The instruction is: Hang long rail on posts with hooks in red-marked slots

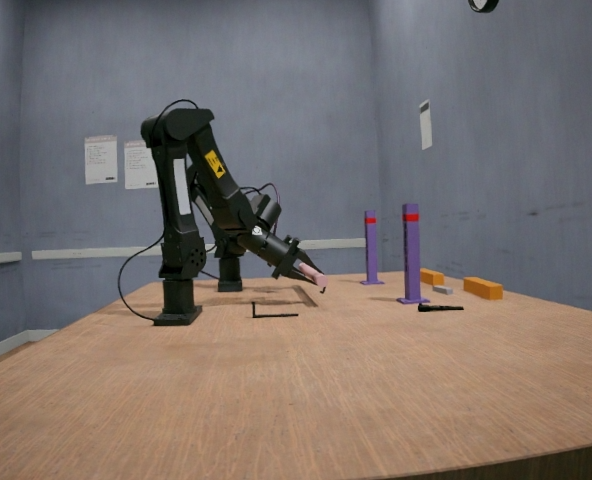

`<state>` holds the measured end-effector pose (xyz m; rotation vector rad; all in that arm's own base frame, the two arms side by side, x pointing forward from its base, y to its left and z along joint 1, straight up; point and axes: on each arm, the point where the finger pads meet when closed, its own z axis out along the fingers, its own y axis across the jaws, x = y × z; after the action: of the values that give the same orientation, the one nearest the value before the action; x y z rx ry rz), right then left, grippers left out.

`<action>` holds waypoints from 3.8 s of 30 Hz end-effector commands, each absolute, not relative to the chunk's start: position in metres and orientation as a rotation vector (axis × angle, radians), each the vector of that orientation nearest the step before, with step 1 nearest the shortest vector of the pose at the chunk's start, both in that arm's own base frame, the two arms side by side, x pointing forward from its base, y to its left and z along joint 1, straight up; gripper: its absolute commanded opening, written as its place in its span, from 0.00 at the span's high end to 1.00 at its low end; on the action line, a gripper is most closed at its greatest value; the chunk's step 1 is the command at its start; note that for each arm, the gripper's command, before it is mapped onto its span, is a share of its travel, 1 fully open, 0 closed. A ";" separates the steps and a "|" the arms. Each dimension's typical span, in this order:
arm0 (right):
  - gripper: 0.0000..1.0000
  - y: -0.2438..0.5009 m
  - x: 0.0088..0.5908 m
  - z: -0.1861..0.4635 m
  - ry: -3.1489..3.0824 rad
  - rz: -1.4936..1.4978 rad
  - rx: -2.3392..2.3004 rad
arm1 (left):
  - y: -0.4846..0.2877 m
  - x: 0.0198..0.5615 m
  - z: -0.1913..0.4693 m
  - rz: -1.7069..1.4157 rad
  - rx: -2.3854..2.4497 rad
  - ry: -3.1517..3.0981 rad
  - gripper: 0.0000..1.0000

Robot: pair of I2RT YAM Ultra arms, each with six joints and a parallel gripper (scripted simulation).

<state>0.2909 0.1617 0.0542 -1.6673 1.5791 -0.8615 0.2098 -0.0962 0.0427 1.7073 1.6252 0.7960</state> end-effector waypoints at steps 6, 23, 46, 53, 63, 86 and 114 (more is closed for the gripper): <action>0.81 0.168 0.313 0.062 1.463 -0.953 -1.502 | -0.095 0.229 0.040 0.922 1.589 1.555 0.81; 0.81 0.166 0.313 0.050 1.476 -0.944 -1.502 | -0.097 0.231 0.026 0.927 1.591 1.554 0.81; 0.81 0.166 0.305 0.042 1.515 -0.900 -1.540 | -0.096 0.222 0.021 0.865 1.618 1.594 0.81; 0.81 0.166 0.305 0.042 1.517 -0.899 -1.541 | -0.096 0.222 0.021 0.863 1.619 1.595 0.81; 0.81 0.163 0.303 0.030 1.526 -0.905 -1.593 | -0.099 0.222 0.019 0.857 1.639 1.587 0.81; 0.00 0.155 0.277 0.040 1.532 -0.913 -1.616 | -0.111 0.202 0.036 0.832 1.579 1.572 0.00; 0.00 0.164 0.243 0.070 1.525 -0.896 -1.569 | -0.099 0.148 0.069 0.852 1.633 1.582 0.00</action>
<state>0.2352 0.1545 0.0449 -1.6834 1.5262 -0.9026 0.1608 -0.1137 0.0557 1.6303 1.5527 0.7872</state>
